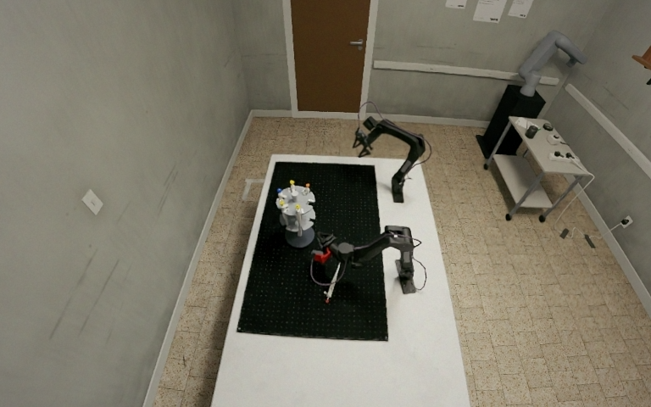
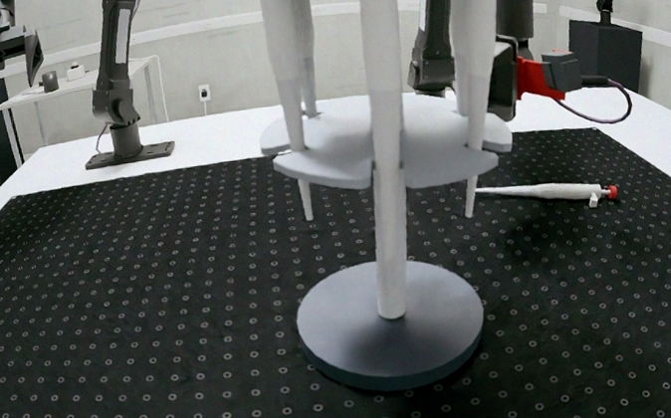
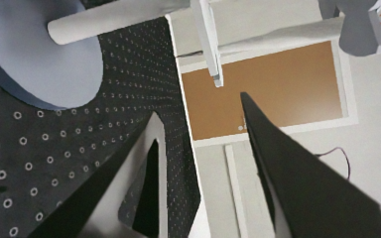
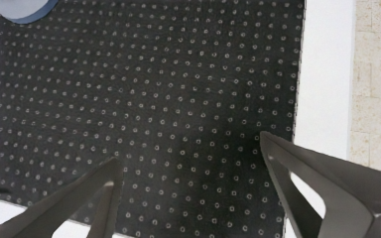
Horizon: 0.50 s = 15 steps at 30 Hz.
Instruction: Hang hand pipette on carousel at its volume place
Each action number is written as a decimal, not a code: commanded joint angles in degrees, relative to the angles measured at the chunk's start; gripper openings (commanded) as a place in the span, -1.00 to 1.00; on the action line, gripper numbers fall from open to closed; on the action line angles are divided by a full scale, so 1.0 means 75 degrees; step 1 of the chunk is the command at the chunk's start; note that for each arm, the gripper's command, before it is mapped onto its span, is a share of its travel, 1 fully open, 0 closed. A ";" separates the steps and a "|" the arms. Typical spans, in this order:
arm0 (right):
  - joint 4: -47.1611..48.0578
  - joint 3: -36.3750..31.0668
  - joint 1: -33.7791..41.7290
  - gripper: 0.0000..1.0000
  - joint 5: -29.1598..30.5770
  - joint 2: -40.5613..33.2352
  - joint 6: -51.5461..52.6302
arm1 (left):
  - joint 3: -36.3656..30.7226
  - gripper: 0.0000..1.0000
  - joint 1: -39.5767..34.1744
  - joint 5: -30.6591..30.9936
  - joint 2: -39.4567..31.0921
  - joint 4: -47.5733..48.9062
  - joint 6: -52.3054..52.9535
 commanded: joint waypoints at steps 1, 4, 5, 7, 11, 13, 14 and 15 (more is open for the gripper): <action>0.0064 0.0151 -0.0070 1.00 -0.0124 0.0048 -0.0043 | 0.0282 -0.02 0.0014 -0.0035 -0.0088 0.0155 0.0058; 0.0064 0.0151 -0.0070 1.00 -0.0124 0.0048 -0.0043 | 0.0322 -0.02 0.0022 -0.0027 -0.0233 -0.0091 0.0053; 0.0064 0.0151 -0.0070 1.00 -0.0124 0.0048 -0.0043 | 0.0341 -0.02 0.0026 -0.0024 -0.0246 -0.0122 0.0053; 0.0064 0.0151 -0.0070 1.00 -0.0124 0.0048 -0.0043 | 0.0341 -0.02 0.0026 -0.0024 -0.0246 -0.0122 0.0053; 0.0064 0.0151 -0.0070 1.00 -0.0124 0.0048 -0.0043 | 0.0417 -0.02 0.0042 -0.0009 -0.0297 -0.0250 0.0054; 0.0064 0.0151 -0.0070 1.00 -0.0124 0.0048 -0.0043 | 0.0418 -0.02 0.0041 -0.0011 -0.0296 -0.0096 0.0059; 0.0064 0.0151 -0.0070 1.00 -0.0124 0.0048 -0.0043 | 0.0423 -0.02 0.0041 -0.0011 -0.0292 -0.0097 0.0059; 0.0064 0.0151 -0.0070 1.00 -0.0124 0.0048 -0.0043 | 0.0426 -0.02 0.0040 -0.0011 -0.0290 -0.0098 0.0059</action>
